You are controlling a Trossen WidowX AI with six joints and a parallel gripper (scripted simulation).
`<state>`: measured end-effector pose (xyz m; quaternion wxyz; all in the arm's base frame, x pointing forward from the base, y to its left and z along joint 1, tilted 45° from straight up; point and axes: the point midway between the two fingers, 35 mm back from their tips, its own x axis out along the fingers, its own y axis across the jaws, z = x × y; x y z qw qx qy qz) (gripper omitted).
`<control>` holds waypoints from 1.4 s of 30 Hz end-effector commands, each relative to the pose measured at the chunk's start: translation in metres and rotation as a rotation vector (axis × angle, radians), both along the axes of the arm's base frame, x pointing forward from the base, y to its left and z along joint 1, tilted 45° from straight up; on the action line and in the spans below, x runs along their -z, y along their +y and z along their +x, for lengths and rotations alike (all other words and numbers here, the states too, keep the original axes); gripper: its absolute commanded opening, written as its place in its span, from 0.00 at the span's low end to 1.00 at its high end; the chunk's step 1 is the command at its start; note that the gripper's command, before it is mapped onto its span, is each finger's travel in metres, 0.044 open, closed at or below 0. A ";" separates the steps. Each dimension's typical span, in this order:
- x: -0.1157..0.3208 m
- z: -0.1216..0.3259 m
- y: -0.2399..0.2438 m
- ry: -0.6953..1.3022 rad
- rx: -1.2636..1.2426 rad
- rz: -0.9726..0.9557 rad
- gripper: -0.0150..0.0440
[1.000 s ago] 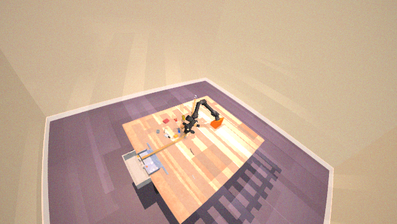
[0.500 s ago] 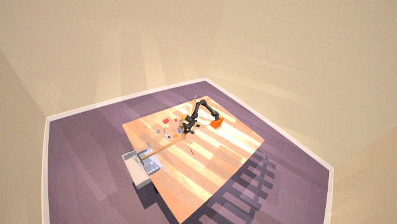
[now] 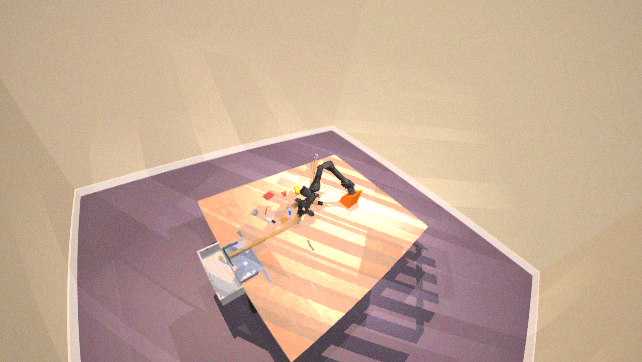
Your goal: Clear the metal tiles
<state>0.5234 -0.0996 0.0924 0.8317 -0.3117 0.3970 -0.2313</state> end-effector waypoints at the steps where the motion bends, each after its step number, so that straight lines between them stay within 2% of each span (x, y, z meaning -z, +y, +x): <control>1: -0.002 -0.005 0.003 -0.003 -0.003 0.000 0.25; 42: -0.006 -0.062 0.014 -0.003 -0.007 0.001 0.25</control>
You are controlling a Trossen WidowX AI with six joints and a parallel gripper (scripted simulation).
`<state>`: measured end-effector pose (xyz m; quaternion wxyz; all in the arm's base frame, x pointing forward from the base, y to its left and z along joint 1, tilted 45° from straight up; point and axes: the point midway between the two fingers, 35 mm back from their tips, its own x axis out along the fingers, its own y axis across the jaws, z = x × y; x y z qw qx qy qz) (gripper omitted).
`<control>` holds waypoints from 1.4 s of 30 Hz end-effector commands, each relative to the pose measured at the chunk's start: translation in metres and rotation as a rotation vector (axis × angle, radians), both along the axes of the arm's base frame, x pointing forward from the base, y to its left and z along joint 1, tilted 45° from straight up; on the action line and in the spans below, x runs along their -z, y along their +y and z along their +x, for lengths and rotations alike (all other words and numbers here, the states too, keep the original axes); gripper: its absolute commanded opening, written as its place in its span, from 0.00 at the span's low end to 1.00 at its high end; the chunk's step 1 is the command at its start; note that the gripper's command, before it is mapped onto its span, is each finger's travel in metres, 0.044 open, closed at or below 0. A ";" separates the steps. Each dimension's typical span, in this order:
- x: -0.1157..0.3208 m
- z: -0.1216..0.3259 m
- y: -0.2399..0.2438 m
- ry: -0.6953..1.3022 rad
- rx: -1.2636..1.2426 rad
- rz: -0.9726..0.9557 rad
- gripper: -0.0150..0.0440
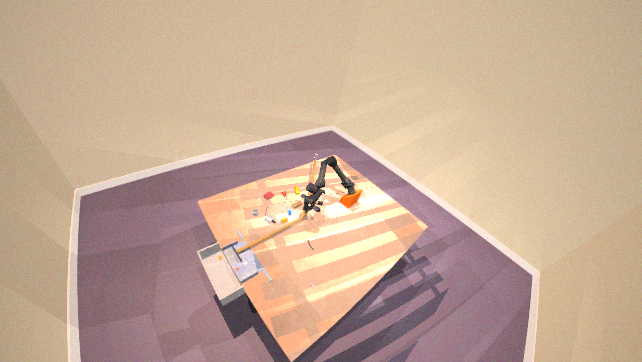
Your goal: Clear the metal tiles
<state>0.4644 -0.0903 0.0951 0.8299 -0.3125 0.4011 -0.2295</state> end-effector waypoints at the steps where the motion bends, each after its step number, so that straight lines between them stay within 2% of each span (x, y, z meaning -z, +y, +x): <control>1: -0.003 -0.005 0.005 -0.013 -0.007 0.000 0.25; 42: 0.002 -0.067 0.013 -0.013 -0.010 0.001 0.25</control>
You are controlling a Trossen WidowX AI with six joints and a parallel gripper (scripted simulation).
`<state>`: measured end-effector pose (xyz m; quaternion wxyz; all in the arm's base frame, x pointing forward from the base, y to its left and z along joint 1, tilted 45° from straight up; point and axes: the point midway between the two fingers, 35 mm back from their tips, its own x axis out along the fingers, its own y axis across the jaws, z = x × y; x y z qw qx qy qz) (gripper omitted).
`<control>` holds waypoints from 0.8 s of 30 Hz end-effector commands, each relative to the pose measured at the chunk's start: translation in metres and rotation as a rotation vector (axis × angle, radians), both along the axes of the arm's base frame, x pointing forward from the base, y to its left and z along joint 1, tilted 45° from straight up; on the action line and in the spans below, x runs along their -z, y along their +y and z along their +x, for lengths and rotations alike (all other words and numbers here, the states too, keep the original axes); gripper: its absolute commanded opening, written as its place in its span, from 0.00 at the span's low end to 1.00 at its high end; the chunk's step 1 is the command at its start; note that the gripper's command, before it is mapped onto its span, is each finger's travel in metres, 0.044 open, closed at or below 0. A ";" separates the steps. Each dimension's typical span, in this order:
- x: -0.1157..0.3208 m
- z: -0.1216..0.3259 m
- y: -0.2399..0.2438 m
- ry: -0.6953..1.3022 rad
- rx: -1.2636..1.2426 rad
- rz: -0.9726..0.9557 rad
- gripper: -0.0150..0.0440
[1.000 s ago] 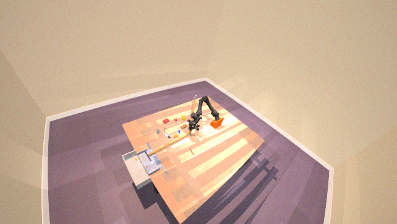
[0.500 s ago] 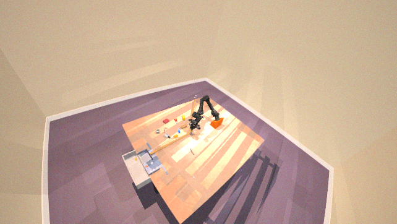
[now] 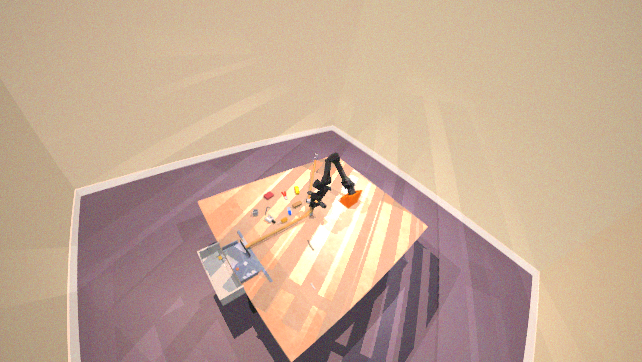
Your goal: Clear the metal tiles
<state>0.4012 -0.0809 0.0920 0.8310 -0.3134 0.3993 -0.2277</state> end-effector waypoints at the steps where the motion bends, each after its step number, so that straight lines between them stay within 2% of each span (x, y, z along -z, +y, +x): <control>1: -0.001 -0.006 0.003 -0.010 -0.005 0.001 0.25; 24: 0.006 -0.042 0.006 -0.011 -0.007 0.001 0.25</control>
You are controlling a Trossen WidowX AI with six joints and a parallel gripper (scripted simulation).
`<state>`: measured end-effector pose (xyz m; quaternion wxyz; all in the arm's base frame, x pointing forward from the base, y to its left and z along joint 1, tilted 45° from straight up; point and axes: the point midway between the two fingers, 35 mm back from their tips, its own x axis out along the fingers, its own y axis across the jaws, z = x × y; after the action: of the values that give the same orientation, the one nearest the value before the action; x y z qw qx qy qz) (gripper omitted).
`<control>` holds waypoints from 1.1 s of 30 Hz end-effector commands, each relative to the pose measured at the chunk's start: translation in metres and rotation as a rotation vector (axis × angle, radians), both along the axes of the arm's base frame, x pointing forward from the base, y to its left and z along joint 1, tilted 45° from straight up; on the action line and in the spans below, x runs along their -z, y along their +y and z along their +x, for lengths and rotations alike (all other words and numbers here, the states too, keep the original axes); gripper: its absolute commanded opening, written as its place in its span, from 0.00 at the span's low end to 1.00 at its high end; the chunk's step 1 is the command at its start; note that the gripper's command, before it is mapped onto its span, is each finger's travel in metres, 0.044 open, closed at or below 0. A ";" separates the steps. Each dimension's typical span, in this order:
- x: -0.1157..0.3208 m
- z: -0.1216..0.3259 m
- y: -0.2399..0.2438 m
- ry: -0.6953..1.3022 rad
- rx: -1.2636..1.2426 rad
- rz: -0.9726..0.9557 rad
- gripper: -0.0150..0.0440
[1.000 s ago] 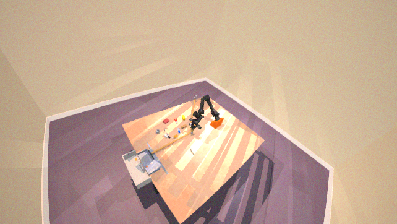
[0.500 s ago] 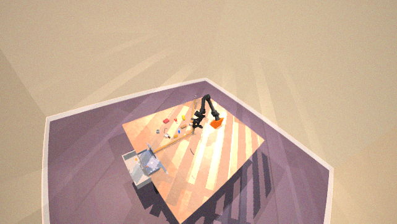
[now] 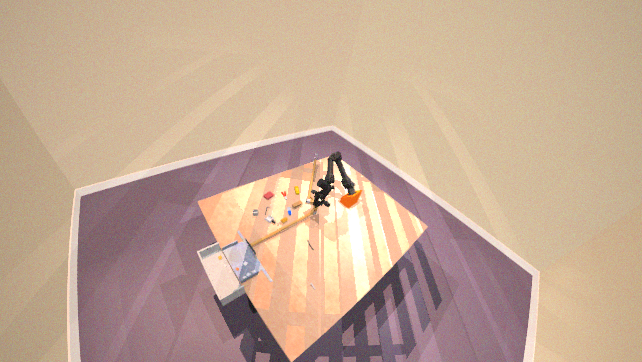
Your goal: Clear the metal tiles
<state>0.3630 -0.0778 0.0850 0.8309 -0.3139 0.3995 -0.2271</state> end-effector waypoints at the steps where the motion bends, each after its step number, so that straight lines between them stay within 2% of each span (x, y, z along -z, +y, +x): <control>1: -0.001 -0.005 0.003 -0.012 -0.006 0.001 0.25; 17: 0.006 -0.031 0.004 -0.012 -0.007 0.001 0.25; 33: 0.002 -0.030 0.007 -0.002 -0.004 0.002 0.97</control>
<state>0.3353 -0.0746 0.0796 0.8317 -0.3146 0.3988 -0.2245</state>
